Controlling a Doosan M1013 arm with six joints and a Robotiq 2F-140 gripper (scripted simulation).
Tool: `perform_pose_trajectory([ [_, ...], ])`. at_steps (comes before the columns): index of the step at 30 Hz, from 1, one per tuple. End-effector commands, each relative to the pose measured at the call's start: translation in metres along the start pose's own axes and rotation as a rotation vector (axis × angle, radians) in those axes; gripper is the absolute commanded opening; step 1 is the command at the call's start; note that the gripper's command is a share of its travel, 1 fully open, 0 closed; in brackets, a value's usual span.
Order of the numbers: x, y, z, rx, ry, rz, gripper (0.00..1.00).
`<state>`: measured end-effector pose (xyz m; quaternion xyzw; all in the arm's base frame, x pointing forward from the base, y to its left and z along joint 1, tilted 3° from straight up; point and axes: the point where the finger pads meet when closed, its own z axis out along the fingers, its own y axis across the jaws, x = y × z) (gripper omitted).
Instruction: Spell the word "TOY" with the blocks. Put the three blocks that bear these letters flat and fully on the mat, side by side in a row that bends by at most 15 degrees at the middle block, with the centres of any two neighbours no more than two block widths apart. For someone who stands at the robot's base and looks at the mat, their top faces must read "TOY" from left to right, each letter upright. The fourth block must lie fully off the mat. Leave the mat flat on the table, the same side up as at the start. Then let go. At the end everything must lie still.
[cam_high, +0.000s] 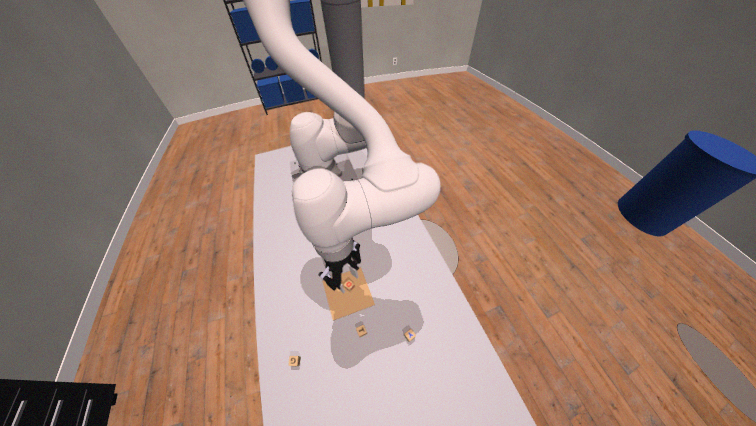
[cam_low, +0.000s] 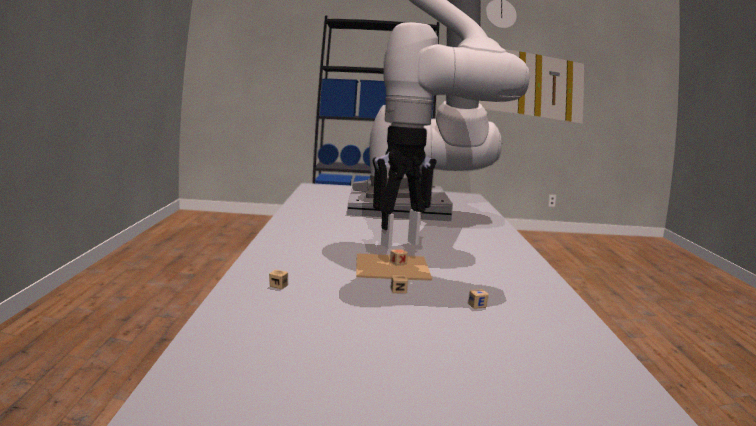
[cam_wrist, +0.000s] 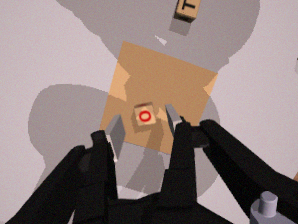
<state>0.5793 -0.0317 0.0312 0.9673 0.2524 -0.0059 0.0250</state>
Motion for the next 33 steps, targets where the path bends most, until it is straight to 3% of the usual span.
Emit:
perform_pose_trajectory([
  [1, -0.002, 0.001, 0.003, -0.001, -0.003, 0.002, 0.37],
  [20, -0.002, 0.001, 0.005, -0.001, -0.003, 0.002, 0.37],
  [33, -0.002, 0.001, 0.027, -0.001, -0.003, 0.002, 0.37],
])
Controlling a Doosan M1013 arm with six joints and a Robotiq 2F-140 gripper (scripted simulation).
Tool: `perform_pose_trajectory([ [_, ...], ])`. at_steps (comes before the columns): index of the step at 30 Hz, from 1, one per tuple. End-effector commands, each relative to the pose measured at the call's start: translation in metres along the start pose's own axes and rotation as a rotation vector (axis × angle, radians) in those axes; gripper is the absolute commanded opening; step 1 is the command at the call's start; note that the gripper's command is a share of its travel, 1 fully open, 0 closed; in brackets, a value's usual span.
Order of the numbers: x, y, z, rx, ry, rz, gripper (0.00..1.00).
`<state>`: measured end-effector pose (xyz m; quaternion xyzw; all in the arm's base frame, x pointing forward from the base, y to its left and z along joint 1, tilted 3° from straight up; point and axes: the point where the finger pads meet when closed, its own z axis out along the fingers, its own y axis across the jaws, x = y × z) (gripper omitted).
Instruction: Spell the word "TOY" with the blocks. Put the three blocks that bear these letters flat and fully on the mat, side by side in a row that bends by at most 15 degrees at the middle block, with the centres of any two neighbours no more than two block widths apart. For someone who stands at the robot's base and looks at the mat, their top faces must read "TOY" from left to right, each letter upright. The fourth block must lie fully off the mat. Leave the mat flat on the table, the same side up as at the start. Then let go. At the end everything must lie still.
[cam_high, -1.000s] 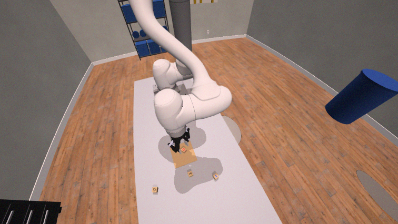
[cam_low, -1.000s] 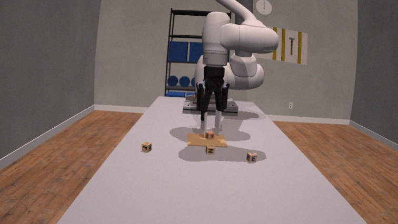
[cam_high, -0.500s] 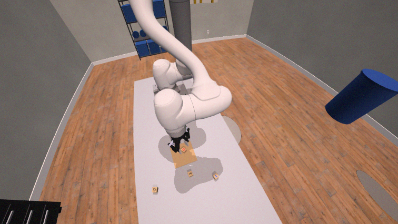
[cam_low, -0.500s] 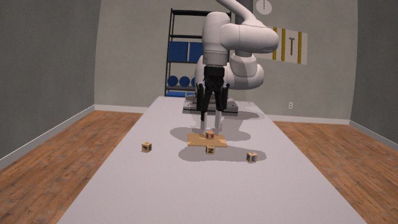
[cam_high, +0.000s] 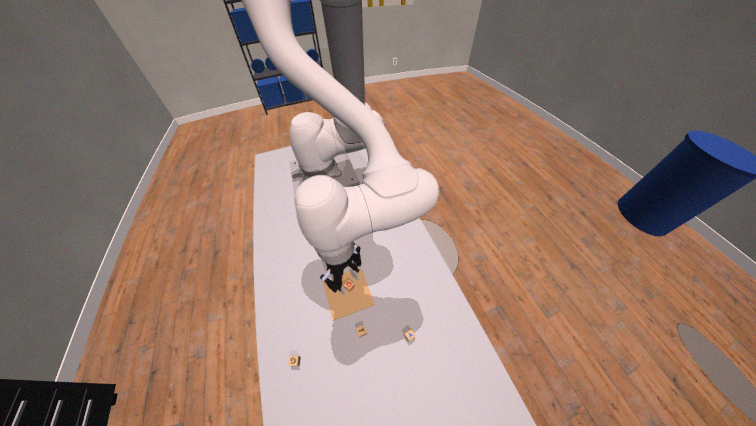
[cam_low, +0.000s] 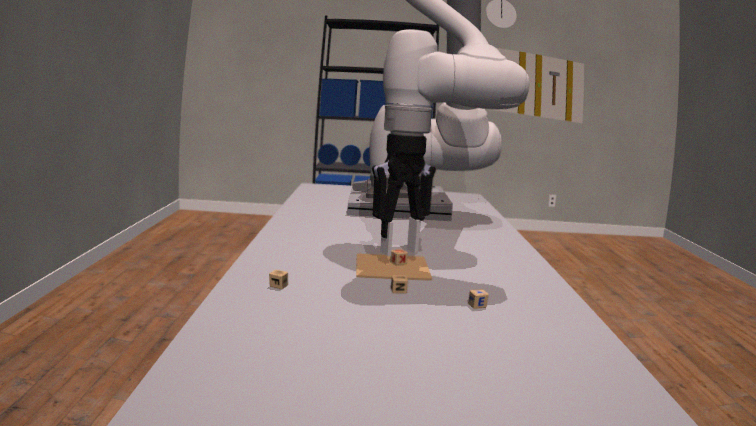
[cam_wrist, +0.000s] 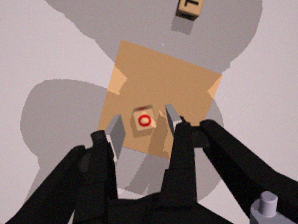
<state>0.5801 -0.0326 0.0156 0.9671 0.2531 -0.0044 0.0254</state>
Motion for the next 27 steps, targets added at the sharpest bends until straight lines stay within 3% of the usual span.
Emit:
perform_pose_trajectory([
  [1, -0.003, 0.0003, 0.0129, 0.001, -0.005, 0.004, 0.37],
  [27, -0.003, 0.0003, 0.0196, 0.001, -0.005, 0.004, 0.37],
])
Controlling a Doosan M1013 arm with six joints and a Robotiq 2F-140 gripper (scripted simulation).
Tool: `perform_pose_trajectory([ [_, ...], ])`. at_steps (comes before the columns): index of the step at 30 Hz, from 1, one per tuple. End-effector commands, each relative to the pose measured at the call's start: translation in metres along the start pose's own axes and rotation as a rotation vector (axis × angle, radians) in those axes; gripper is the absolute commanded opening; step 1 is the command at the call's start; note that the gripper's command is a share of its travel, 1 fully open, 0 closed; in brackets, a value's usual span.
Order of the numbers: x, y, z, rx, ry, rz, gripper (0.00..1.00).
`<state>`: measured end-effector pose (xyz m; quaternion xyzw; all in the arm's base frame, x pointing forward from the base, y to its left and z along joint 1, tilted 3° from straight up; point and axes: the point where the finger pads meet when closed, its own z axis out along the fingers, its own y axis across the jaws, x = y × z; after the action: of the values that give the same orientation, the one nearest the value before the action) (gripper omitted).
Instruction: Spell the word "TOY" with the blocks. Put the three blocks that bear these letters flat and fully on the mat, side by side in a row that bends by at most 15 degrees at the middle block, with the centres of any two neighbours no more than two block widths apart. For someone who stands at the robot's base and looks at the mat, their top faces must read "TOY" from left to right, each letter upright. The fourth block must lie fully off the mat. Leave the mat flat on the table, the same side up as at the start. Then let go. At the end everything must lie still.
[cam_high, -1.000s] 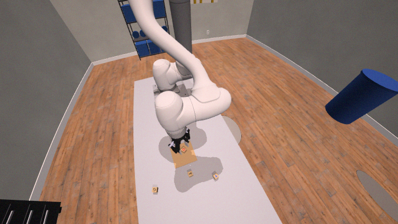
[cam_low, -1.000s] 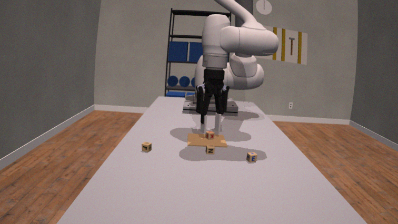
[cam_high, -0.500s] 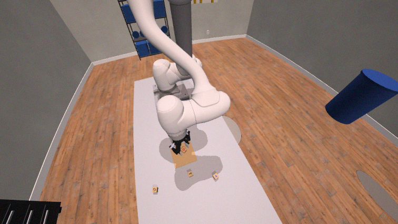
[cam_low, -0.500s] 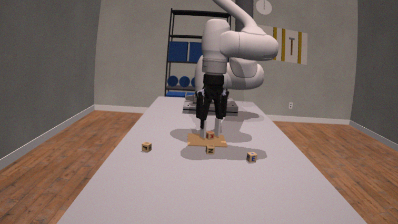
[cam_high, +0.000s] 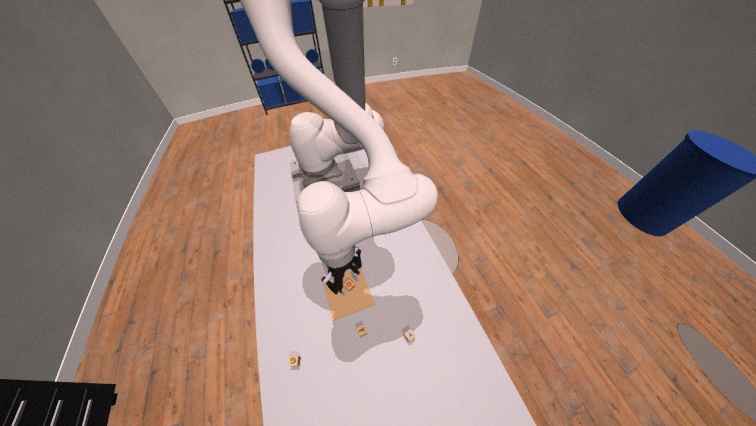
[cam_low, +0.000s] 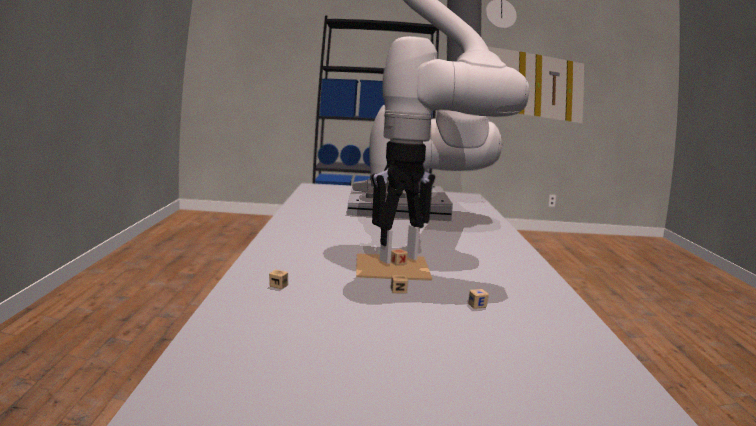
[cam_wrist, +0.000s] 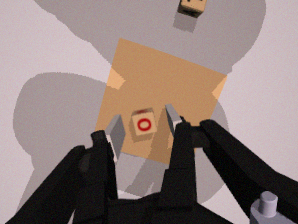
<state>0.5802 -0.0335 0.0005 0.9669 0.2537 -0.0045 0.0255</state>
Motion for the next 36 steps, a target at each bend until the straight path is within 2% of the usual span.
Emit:
perform_pose_trajectory([
  [1, -0.003, 0.0001, 0.0044, 0.001, -0.005, 0.005, 0.37],
  [20, -0.003, 0.0001, 0.0044, 0.001, -0.005, 0.005, 0.37],
  [21, -0.003, 0.0001, 0.0044, 0.001, -0.005, 0.005, 0.25],
  [36, -0.003, 0.0001, 0.0044, 0.001, -0.005, 0.005, 0.25],
])
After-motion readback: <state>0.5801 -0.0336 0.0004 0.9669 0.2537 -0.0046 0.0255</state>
